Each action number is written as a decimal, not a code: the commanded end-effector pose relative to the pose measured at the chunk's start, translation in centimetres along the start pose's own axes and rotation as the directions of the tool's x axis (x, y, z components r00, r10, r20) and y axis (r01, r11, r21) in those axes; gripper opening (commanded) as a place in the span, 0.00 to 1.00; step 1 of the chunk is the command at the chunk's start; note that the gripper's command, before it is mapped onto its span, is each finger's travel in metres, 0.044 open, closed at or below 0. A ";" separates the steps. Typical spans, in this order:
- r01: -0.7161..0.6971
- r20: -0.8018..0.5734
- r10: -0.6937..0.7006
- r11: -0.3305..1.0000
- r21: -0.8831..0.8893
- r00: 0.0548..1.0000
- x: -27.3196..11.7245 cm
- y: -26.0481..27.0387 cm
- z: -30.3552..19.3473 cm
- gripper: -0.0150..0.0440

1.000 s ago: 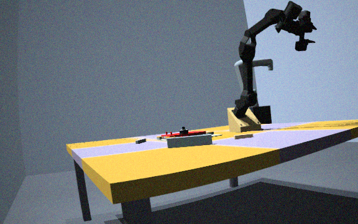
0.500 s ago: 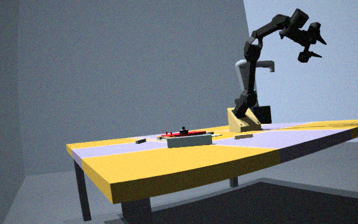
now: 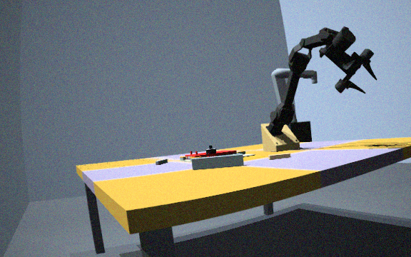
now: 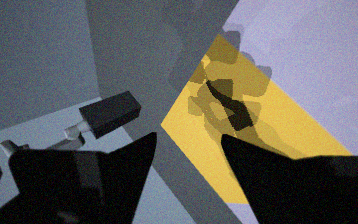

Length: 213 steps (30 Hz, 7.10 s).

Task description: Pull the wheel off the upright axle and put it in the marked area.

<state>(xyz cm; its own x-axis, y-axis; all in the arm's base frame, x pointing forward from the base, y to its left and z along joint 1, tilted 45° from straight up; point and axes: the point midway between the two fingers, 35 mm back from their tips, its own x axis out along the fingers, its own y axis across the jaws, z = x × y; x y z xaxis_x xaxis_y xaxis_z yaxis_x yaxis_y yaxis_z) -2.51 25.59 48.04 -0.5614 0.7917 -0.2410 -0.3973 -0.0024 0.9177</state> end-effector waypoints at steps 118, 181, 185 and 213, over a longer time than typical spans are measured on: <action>-0.598 0.248 -0.679 -0.343 0.725 0.690 -29.3 -56.9 -0.2 0.36; -0.599 0.249 -0.678 -0.345 0.723 0.692 -30.8 -55.6 -0.7 0.25; -0.599 0.249 -0.678 -0.346 0.723 0.692 -30.9 -55.5 -0.7 0.25; -0.599 0.249 -0.677 -0.347 0.722 0.692 -31.5 -54.9 -1.0 0.25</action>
<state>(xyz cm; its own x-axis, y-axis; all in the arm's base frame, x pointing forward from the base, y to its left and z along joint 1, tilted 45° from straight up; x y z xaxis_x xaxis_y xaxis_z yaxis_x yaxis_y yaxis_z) 36.27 0.34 4.80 0.0606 0.7047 -0.7069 0.9981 -0.0355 0.0502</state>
